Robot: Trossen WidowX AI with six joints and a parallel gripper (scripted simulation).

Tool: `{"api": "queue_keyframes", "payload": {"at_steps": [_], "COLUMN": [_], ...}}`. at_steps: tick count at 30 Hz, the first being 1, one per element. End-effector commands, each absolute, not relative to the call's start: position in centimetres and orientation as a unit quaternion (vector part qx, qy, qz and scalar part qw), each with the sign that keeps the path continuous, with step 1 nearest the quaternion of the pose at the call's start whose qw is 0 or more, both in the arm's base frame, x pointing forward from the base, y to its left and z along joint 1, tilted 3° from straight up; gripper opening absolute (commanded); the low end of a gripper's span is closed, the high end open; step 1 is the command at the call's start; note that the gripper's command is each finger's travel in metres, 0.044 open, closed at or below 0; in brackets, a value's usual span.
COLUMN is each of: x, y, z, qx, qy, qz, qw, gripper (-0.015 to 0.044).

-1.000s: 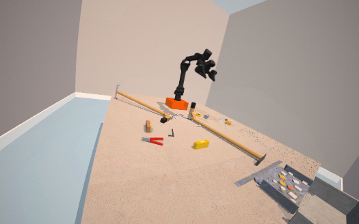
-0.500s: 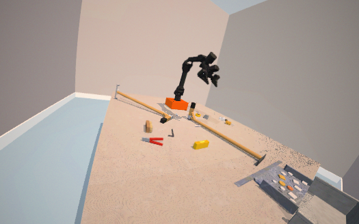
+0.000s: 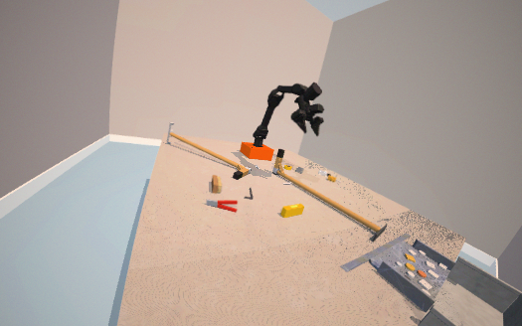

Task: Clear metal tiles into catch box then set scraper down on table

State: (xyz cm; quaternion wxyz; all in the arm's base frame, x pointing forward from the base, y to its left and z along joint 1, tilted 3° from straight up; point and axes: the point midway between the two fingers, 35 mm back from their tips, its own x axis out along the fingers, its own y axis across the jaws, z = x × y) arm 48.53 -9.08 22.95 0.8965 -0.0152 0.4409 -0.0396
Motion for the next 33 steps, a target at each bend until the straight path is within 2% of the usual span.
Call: {"api": "queue_keyframes", "payload": {"at_steps": [1, 33], "x": [49.4, 53.8], "y": [-9.1, -8.1], "z": [21.1, 10.6], "qx": [-0.014, -0.020], "qy": [0.461, 0.562], "qz": [-0.039, -0.026], "qw": [0.886, 0.827], "gripper": [0.0440, 0.0440]}}
